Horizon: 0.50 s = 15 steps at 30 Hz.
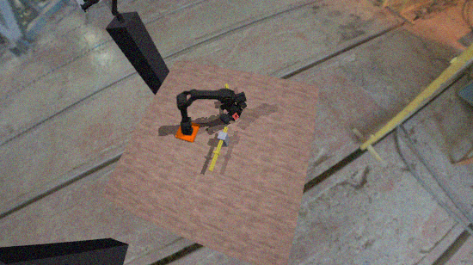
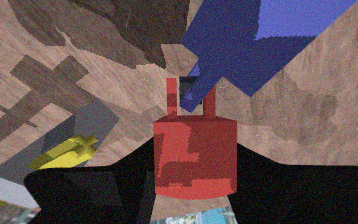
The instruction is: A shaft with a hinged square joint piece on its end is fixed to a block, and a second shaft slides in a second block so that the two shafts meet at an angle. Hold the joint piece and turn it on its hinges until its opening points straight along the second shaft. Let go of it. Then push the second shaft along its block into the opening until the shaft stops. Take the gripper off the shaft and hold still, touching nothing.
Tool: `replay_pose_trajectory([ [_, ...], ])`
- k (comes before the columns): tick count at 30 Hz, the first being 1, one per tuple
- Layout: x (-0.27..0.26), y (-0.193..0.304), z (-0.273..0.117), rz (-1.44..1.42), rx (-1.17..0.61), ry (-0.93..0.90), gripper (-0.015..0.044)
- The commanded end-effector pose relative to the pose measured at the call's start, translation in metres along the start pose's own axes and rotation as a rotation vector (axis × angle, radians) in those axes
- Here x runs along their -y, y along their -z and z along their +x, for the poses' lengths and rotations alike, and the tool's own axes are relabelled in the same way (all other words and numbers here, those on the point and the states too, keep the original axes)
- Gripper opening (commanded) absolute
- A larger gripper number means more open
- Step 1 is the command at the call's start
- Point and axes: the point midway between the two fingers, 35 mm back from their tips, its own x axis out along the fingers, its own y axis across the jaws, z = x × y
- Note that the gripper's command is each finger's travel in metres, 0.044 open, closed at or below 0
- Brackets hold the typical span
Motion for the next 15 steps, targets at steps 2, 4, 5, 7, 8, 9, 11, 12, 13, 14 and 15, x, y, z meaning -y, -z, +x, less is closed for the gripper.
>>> replay_pose_trajectory([
  [2,-0.0002,0.0000,0.0001,0.004,0.002,-0.001,0.0000],
  [4,-0.0011,0.0001,0.0006,0.024,0.012,-0.005,0.0000],
  [5,-0.0017,0.0002,0.0009,0.039,0.019,-0.007,0.0000],
  [7,-0.0036,0.0005,0.0015,0.079,0.036,-0.014,0.0000],
  [8,-0.0044,0.0006,0.0017,0.098,0.044,-0.017,0.0000],
  [9,-0.0053,0.0007,0.0019,0.114,0.050,-0.020,0.0000],
  [11,-0.0068,0.0007,0.0023,0.146,0.063,-0.024,0.0000],
  [12,-0.0075,0.0007,0.0025,0.161,0.070,-0.026,0.0000],
  [13,-0.0082,0.0007,0.0028,0.177,0.076,-0.028,0.0000],
  [14,-0.0090,0.0006,0.0030,0.193,0.083,-0.029,0.0000],
  [15,-0.0097,0.0006,0.0033,0.209,0.090,-0.031,0.0000],
])
